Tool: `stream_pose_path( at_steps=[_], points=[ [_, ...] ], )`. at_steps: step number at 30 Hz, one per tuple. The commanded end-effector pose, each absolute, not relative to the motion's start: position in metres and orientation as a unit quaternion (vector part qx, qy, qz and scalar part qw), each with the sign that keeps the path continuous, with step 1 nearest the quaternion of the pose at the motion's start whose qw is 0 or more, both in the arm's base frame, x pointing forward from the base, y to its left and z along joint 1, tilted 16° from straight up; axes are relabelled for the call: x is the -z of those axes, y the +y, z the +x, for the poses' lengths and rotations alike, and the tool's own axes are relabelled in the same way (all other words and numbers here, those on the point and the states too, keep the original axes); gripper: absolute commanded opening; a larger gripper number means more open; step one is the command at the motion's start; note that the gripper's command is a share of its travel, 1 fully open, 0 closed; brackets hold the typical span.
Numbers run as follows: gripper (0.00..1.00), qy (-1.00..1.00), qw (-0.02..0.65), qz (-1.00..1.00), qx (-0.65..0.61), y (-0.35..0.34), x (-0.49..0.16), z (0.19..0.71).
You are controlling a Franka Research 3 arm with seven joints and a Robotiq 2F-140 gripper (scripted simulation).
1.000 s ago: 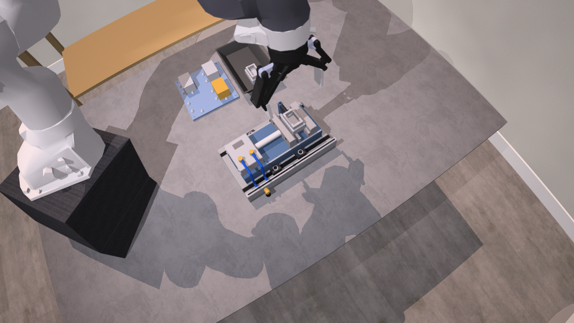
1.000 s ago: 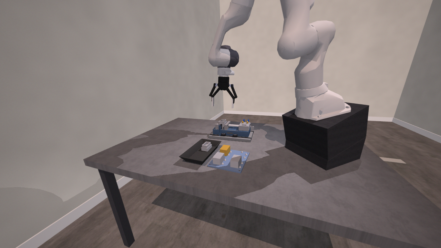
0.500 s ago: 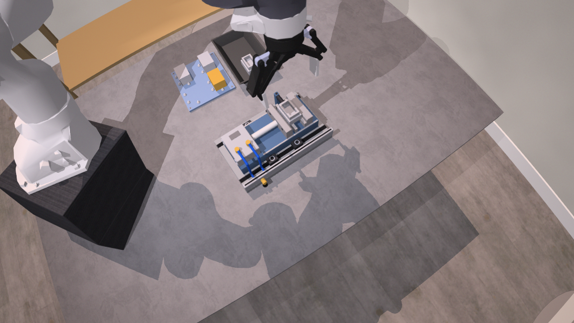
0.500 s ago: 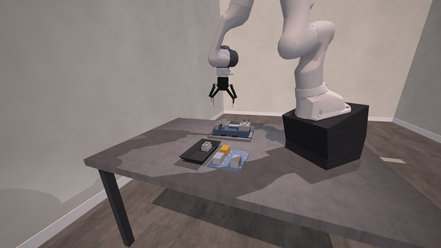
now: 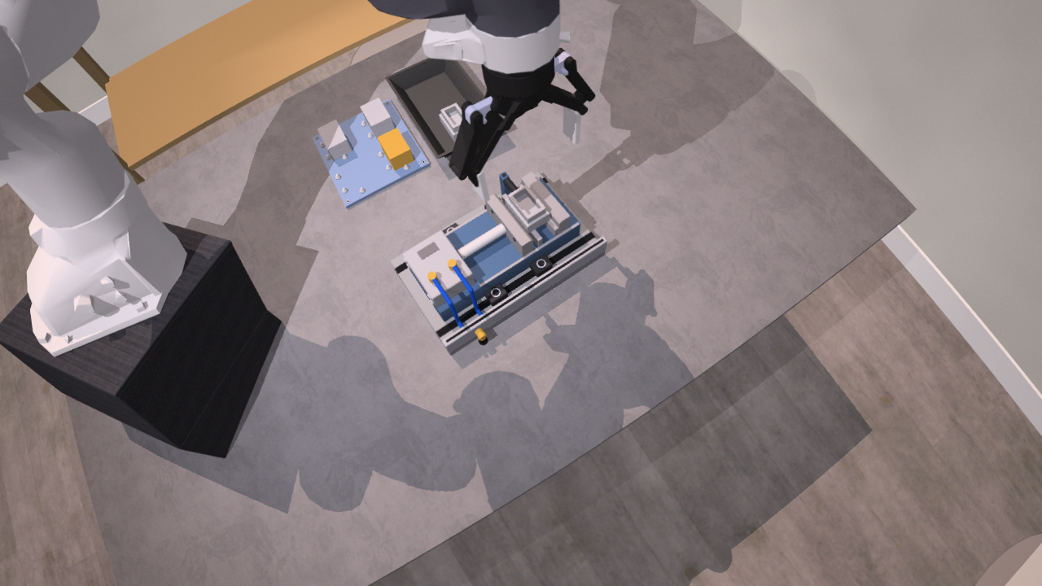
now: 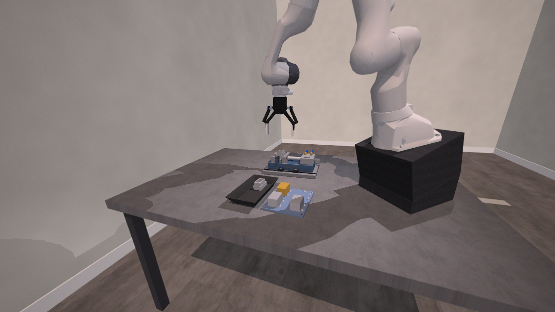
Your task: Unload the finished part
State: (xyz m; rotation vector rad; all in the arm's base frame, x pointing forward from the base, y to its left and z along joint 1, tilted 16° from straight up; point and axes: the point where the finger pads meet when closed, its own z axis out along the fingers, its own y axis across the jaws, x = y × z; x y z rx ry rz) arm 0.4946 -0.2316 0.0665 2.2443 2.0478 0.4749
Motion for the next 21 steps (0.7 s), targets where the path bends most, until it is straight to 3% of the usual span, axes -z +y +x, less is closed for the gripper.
stream_pose_path(
  at_steps=[1,21],
  points=[
    [1.0,0.66,0.029,0.735,-0.152,-0.2307,-0.0651,0.4937],
    [1.0,0.662,0.021,0.737,-0.136,-0.2272,-0.0633,0.4938]
  ],
)
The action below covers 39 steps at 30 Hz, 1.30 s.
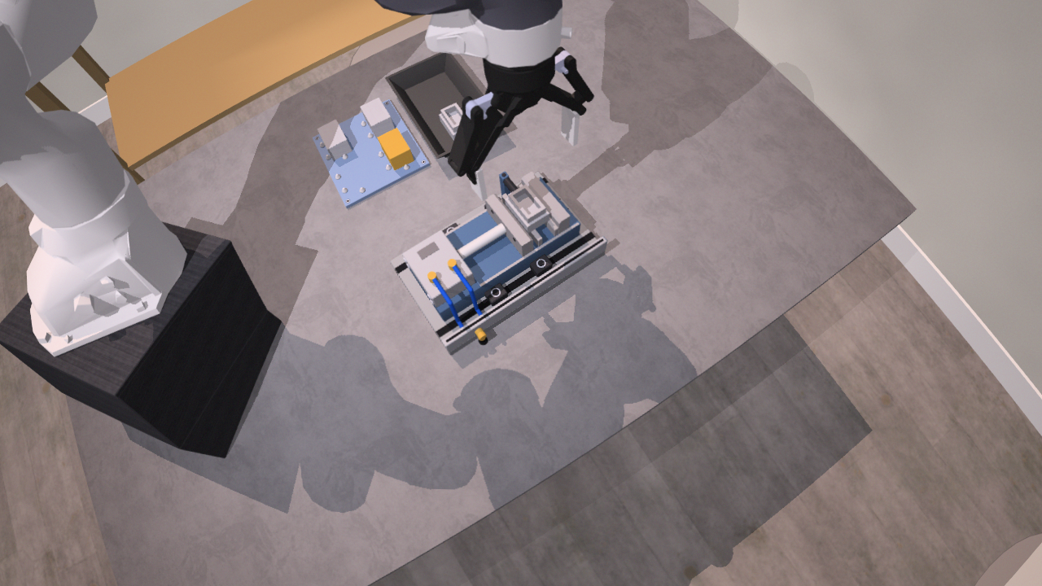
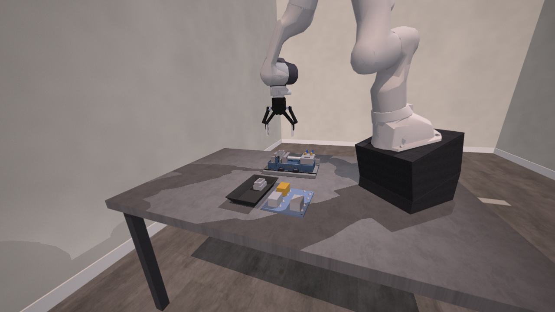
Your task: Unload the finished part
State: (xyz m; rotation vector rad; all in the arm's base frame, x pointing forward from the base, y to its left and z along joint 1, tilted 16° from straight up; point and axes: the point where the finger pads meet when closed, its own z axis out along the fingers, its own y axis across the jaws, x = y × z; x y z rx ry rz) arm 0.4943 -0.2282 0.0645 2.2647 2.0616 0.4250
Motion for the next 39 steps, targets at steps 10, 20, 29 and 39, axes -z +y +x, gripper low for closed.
stream_pose_path(
  at_steps=[10,20,29,39],
  points=[
    [0.0,0.662,0.021,0.737,-0.136,-0.2272,-0.0633,0.4938],
    [0.0,0.662,0.021,0.737,-0.136,-0.2272,-0.0633,0.4938],
    [0.0,0.662,0.021,0.737,-0.136,-0.2272,-0.0633,0.4938],
    [0.0,0.662,0.021,0.737,-0.136,-0.2272,-0.0633,0.4938]
  ],
)
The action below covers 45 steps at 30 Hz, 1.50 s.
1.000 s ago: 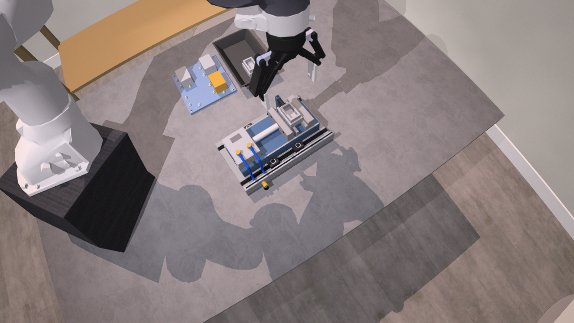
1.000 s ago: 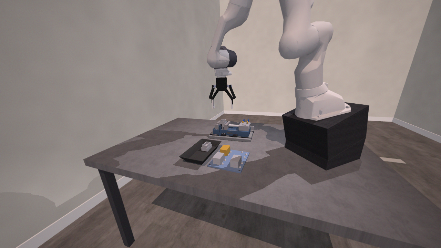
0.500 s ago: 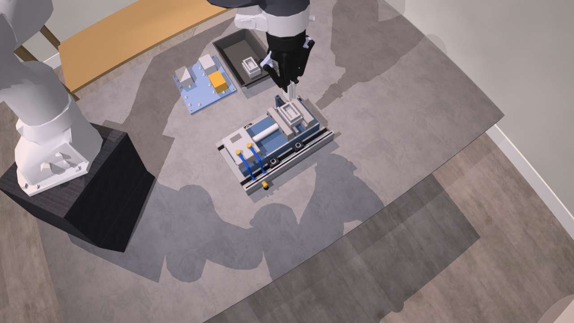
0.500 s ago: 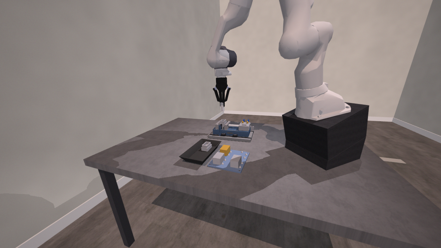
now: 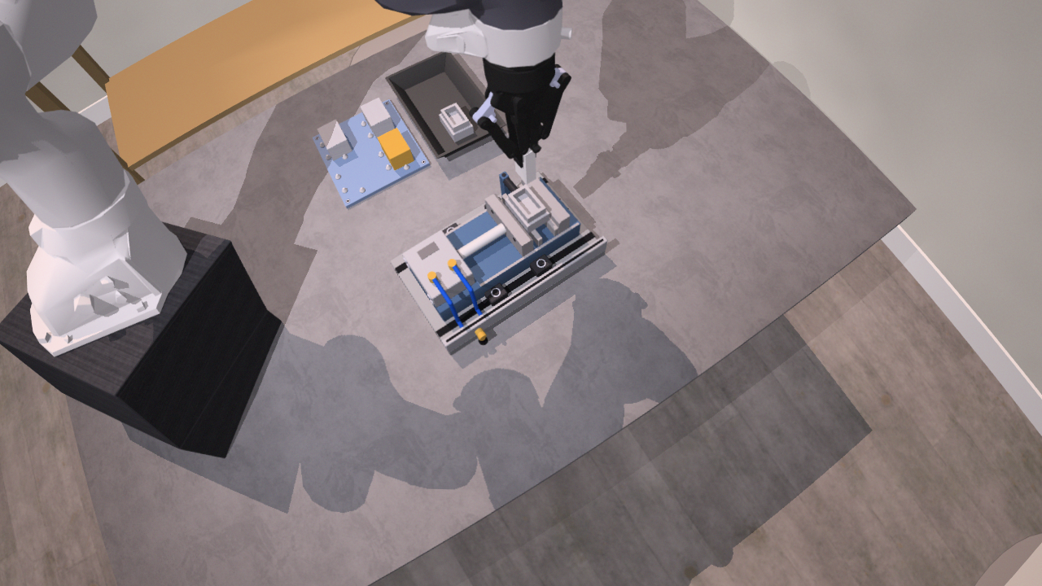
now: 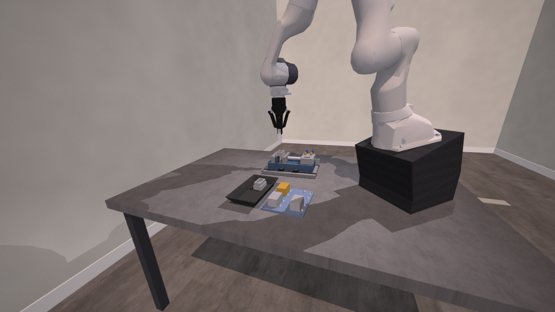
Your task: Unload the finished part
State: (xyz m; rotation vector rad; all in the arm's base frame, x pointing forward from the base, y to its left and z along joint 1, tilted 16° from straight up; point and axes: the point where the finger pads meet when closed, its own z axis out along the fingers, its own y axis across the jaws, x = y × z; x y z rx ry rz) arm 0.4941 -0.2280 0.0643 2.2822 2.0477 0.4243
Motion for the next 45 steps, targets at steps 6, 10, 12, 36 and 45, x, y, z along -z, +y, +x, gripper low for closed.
stream_pose_path(
  at_steps=[6,10,12,36,45],
  points=[
    [0.0,0.662,0.021,0.737,-0.136,-0.2272,-0.0633,0.4938],
    [0.0,0.662,0.021,0.737,-0.136,-0.2272,-0.0633,0.4938],
    [0.4,0.662,0.021,0.737,-0.136,-0.2272,-0.0633,0.4938],
    [0.4,0.662,0.021,0.737,-0.136,-0.2272,-0.0633,0.4938],
    [0.4,0.662,0.021,0.737,-0.136,-0.2272,-0.0633,0.4938]
  ],
)
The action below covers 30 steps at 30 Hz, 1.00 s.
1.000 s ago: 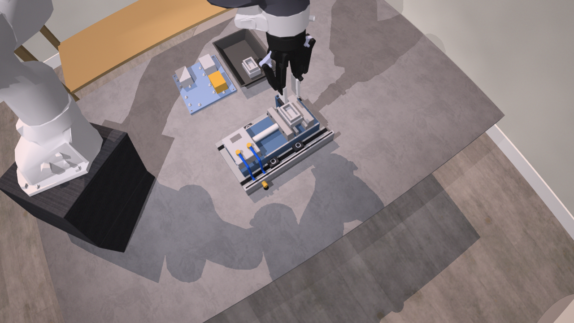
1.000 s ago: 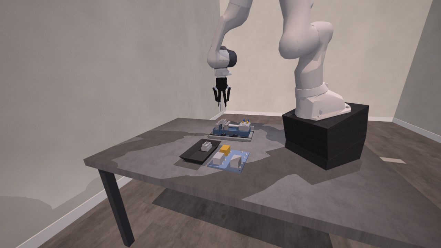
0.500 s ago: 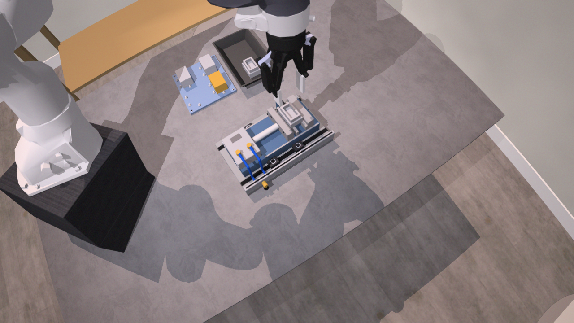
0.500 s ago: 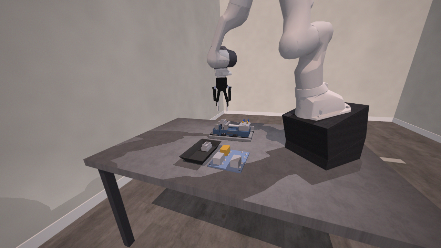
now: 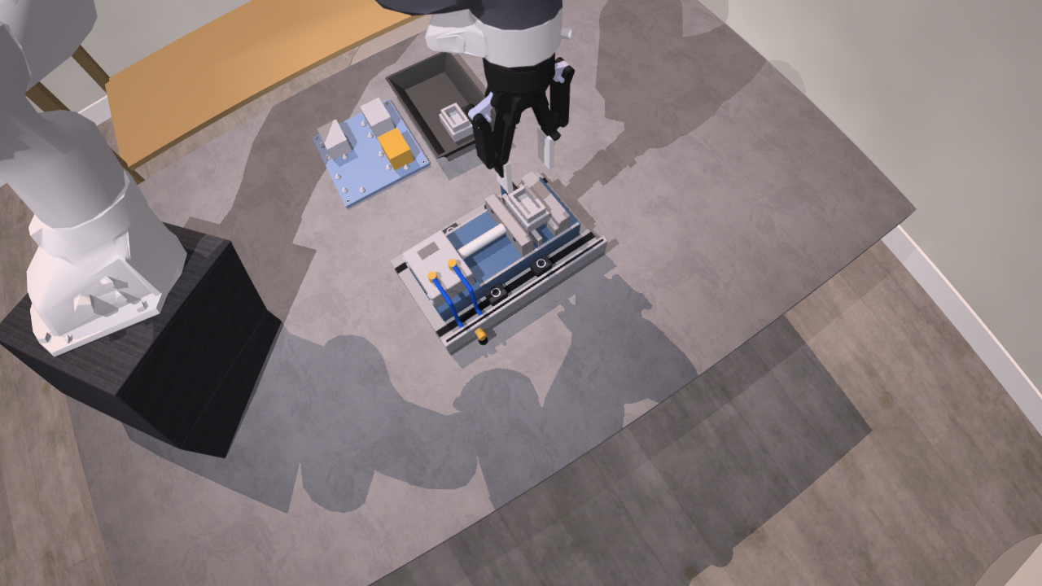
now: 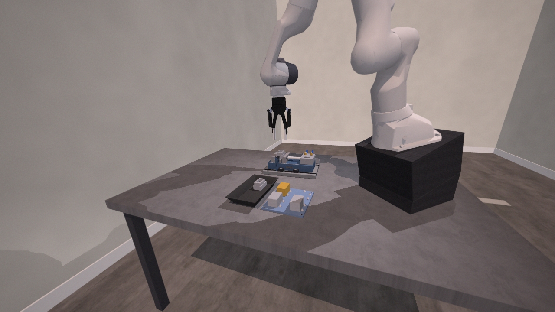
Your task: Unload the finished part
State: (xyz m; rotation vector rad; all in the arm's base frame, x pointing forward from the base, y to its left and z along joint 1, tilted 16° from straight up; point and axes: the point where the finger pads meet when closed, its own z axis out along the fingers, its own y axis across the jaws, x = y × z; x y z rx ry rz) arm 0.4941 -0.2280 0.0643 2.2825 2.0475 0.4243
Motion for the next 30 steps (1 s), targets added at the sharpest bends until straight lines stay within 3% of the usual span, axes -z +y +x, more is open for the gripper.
stream_pose_path(
  at_steps=[1,30],
  points=[
    [0.4,0.662,0.021,0.737,-0.136,-0.227,-0.063,0.494],
    [0.4,0.662,0.021,0.737,-0.136,-0.224,-0.041,0.499]
  ],
)
